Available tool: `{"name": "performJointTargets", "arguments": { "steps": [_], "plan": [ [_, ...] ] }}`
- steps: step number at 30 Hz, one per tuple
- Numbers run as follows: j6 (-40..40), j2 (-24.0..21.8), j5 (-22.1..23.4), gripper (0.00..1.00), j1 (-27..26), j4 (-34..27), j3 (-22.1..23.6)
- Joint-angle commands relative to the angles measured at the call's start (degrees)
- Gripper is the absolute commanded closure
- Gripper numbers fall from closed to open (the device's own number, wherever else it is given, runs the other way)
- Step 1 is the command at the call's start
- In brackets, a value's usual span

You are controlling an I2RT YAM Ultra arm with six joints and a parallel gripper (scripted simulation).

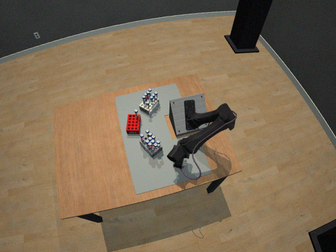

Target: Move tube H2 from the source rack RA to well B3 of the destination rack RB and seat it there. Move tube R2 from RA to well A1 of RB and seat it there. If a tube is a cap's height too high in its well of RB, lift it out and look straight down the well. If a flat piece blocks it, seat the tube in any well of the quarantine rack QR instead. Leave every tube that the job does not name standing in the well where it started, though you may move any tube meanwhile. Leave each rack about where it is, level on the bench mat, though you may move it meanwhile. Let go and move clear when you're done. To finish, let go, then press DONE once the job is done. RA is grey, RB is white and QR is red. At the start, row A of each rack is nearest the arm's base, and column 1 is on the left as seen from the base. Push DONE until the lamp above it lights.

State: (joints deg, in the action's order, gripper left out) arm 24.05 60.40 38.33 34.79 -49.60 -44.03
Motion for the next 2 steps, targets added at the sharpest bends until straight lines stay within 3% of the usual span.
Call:
{"name": "performJointTargets", "arguments": {
  "steps": [1,2],
  "plan": [
    [-1.19,0.15,-0.21,1.0,0.81,2.7,1.17],
    [-1.37,0.53,-0.21,1.0,0.98,2.93,1.27]
  ]
}}
